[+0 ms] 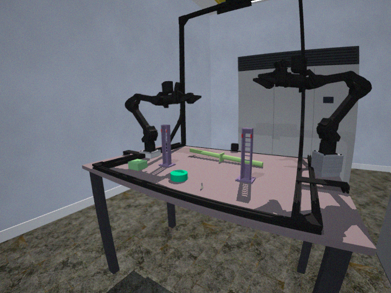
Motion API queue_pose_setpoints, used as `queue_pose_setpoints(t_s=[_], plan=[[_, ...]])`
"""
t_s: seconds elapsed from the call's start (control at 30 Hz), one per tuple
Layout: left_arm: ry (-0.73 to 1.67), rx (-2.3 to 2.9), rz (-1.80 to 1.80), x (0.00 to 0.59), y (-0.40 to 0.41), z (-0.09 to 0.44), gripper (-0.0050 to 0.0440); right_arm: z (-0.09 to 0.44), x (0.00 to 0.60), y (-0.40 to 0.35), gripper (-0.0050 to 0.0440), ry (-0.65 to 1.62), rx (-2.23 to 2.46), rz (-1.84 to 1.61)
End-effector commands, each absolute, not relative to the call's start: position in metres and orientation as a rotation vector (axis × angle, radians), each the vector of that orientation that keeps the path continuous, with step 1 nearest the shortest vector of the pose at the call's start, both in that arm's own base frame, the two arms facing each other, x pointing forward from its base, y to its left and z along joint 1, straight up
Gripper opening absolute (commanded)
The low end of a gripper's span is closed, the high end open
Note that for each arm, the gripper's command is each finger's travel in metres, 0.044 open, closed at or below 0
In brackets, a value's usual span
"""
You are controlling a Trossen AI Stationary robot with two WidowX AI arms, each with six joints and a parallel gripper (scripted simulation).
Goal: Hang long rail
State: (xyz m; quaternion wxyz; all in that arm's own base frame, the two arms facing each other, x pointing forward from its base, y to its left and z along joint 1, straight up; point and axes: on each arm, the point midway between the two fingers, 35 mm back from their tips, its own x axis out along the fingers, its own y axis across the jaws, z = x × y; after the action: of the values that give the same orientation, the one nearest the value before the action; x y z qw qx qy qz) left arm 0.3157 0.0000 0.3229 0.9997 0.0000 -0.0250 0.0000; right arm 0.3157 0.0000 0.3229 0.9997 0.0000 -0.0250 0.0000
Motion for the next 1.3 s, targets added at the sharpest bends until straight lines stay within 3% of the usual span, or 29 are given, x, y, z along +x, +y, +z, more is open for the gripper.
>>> queue_pose_setpoints(t_s=[0.0,0.57,0.87,1.27], plan=[[-0.05,0.0,0.0,0.316,0.0,0.323,0.044,0.323,0.316,0.0,0.044,-0.05,0.0,0.0],[-0.04,0.001,-0.003,0.317,-0.001,0.321,0.044,0.321,0.317,0.001,0.044,-0.04,-0.016,0.002],[0.345,0.05,-0.107,0.366,-0.038,0.256,0.044,0.259,0.352,0.033,0.044,0.309,-0.609,0.193],[0.734,0.137,-0.22,0.386,-0.081,0.18,0.044,0.194,0.36,0.068,0.044,0.536,-1.242,0.615]])
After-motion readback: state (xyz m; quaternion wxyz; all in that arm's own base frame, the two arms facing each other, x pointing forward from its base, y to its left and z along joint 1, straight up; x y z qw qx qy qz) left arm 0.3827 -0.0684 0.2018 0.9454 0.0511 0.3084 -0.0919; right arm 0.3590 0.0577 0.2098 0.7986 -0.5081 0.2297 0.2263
